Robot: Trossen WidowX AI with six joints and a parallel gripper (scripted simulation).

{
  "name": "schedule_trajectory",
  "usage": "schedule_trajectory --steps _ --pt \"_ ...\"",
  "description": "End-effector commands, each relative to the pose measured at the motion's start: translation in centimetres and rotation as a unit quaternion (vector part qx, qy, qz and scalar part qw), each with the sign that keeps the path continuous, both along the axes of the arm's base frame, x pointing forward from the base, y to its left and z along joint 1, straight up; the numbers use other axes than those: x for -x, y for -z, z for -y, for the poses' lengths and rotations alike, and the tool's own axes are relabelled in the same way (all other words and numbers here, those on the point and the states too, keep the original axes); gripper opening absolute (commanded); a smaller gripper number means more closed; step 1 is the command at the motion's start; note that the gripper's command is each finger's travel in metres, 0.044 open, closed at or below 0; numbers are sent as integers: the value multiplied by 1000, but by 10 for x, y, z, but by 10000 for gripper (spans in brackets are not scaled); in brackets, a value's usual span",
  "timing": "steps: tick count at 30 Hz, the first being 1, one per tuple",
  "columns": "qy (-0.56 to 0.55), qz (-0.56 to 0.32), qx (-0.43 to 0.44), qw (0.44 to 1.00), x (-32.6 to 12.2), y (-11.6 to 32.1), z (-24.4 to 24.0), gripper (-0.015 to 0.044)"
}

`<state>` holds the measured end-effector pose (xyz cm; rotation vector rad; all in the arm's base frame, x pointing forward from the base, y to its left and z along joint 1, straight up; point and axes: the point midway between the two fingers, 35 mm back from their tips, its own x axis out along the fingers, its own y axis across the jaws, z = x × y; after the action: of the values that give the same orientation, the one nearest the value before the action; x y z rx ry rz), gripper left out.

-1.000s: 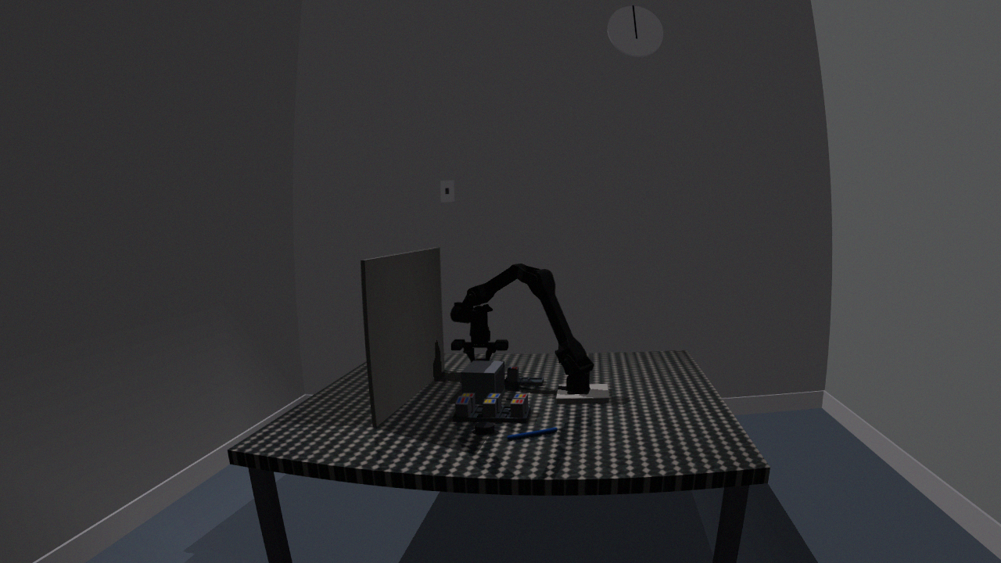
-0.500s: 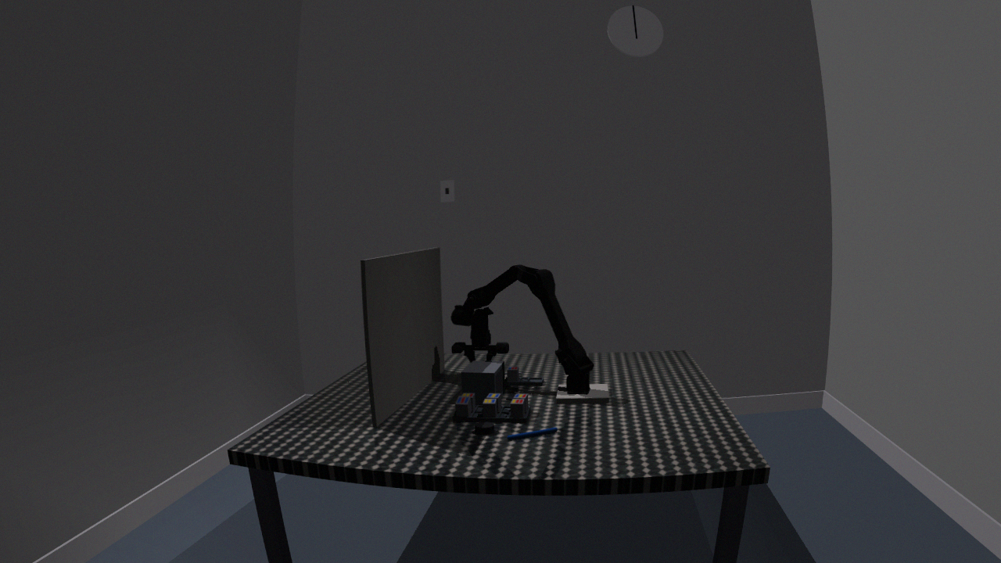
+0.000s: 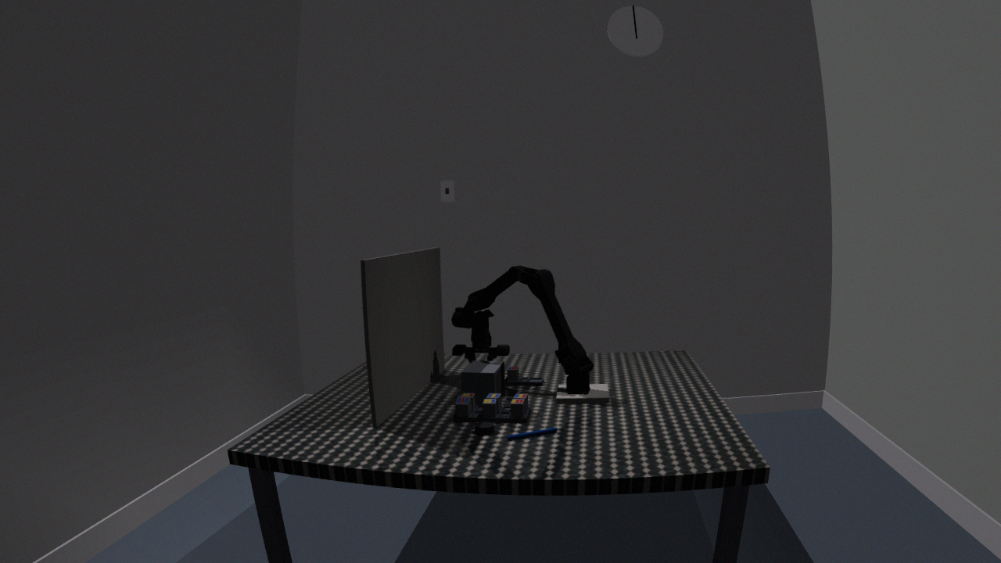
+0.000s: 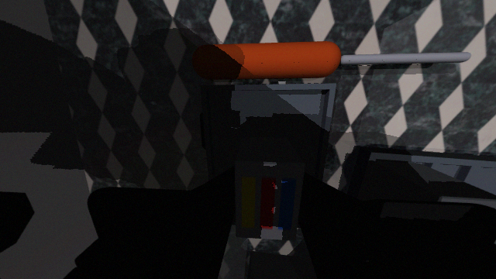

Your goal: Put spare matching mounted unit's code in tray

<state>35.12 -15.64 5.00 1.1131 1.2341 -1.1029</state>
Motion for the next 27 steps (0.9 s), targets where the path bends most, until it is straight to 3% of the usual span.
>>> schedule_trajectory --steps 1,13,21,27 --pt "0 0 0 1000 0 0 0 131" --pt "0 0 0 1000 -1 -2 0 440" --pt "2 -2 -2 1000 2 -99 -1 440" --pt "0 4 2 1000 2 -105 -1 440"
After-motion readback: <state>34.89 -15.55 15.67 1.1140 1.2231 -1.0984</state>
